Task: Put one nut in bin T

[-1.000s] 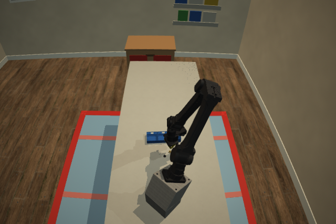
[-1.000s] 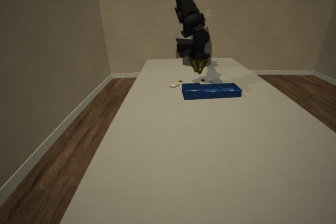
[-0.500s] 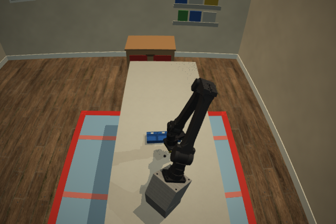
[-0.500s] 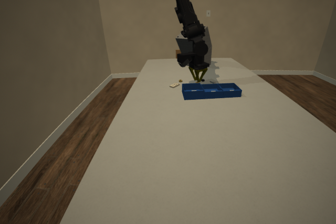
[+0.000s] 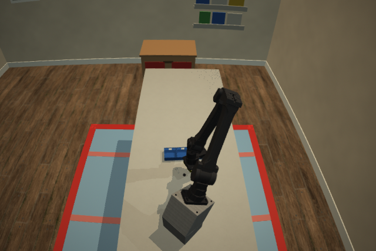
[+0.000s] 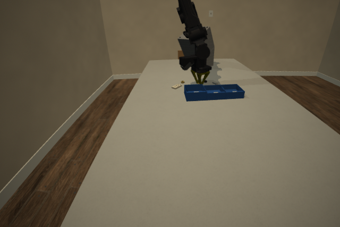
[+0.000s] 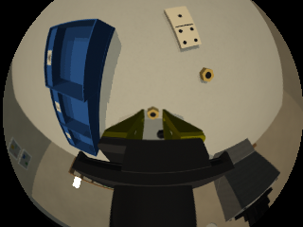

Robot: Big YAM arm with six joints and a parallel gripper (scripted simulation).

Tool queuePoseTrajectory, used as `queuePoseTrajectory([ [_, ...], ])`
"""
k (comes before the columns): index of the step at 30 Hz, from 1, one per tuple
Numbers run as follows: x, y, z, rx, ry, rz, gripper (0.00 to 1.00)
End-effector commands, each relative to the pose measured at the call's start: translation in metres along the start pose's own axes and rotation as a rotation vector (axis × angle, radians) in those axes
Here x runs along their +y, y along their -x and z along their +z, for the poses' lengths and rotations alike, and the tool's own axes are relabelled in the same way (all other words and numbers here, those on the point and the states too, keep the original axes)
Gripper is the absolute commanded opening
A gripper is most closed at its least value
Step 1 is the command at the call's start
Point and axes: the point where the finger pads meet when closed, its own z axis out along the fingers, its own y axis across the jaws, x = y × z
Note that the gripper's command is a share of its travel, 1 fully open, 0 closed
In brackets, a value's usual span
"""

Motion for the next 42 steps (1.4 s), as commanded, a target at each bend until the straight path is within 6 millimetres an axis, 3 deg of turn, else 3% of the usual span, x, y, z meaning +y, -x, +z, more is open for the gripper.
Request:
queuePoseTrajectory([
  [1,0.002,0.001,0.0,-0.005,0.008,0.002,0.29],
  [6,0.003,0.002,0.0,-0.005,0.009,0.002,0.29],
  [7,0.003,0.002,0.0,-0.005,0.009,0.002,0.1],
  [38,-0.002,0.003,0.006,-0.004,0.0,0.007,0.1],
  [42,0.003,-0.001,-0.018,-0.005,0.012,0.001,0.1],
])
